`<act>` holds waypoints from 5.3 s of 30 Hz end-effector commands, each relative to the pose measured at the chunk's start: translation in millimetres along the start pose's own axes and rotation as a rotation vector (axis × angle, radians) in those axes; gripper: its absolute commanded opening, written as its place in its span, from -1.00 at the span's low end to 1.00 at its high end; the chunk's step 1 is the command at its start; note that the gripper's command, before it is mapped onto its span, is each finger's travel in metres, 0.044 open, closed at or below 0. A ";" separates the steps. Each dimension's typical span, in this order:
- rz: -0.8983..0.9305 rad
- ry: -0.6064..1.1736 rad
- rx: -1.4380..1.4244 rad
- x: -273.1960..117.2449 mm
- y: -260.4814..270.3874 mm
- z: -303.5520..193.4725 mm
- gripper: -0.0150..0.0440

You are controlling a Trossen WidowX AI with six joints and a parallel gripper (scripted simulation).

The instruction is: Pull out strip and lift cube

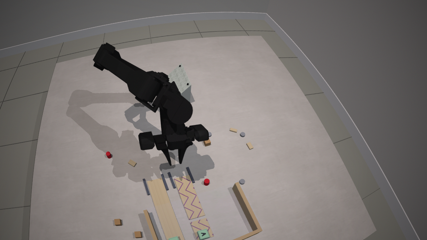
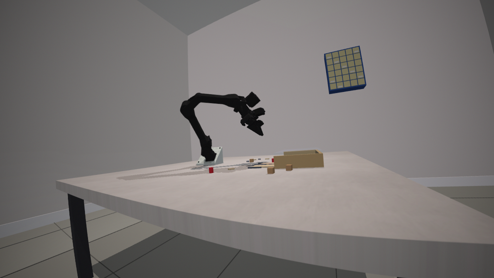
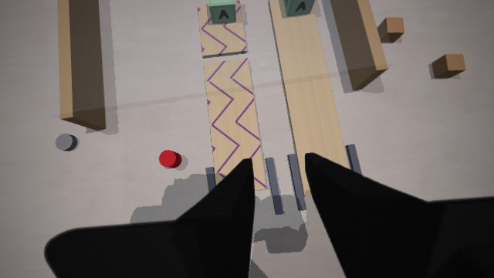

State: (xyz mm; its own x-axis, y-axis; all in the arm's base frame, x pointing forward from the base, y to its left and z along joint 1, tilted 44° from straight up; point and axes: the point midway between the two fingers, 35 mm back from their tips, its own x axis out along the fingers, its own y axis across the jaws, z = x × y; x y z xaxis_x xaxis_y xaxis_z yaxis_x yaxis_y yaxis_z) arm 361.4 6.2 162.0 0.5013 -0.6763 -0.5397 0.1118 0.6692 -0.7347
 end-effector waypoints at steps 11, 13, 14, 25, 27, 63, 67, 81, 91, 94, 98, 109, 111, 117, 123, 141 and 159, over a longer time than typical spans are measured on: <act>0.082 0.564 -0.030 68.9 -72.2 -29.9 -0.49; 0.082 0.564 -0.030 68.9 -72.2 -29.9 -0.49; 0.082 0.564 -0.030 68.9 -72.2 -29.9 -0.49; 0.083 0.564 -0.030 81.0 -70.9 -35.8 -0.49; 0.083 0.564 -0.030 83.9 -70.6 -37.3 -0.49; 0.079 0.563 -0.030 129.4 -66.9 -63.8 -0.49; 0.079 0.563 -0.030 129.4 -66.9 -63.8 -0.49; 0.079 0.563 -0.030 129.9 -66.9 -64.2 -0.49; 0.079 0.563 -0.030 130.4 -66.9 -64.5 -0.49; 0.079 0.563 -0.030 130.5 -66.9 -64.5 -0.49; 0.078 0.563 -0.030 130.8 -66.8 -64.7 -0.49; 0.078 0.563 -0.030 131.7 -66.8 -65.3 -0.49; 0.078 0.563 -0.030 131.9 -66.8 -65.4 -0.49; 0.078 0.563 -0.030 132.4 -66.7 -65.7 -0.49; 0.078 0.563 -0.030 132.9 -66.7 -65.9 -0.49; 0.078 0.564 -0.031 126.3 -67.0 -78.2 -0.49; 0.079 0.565 -0.032 112.4 -68.3 -102.4 -0.49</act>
State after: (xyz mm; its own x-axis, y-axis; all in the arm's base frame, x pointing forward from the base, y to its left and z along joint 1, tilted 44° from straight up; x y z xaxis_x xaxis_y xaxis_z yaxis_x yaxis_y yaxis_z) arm 332.0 -143.5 113.4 -0.0101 -0.6927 -0.7212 0.0680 0.7191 -0.6916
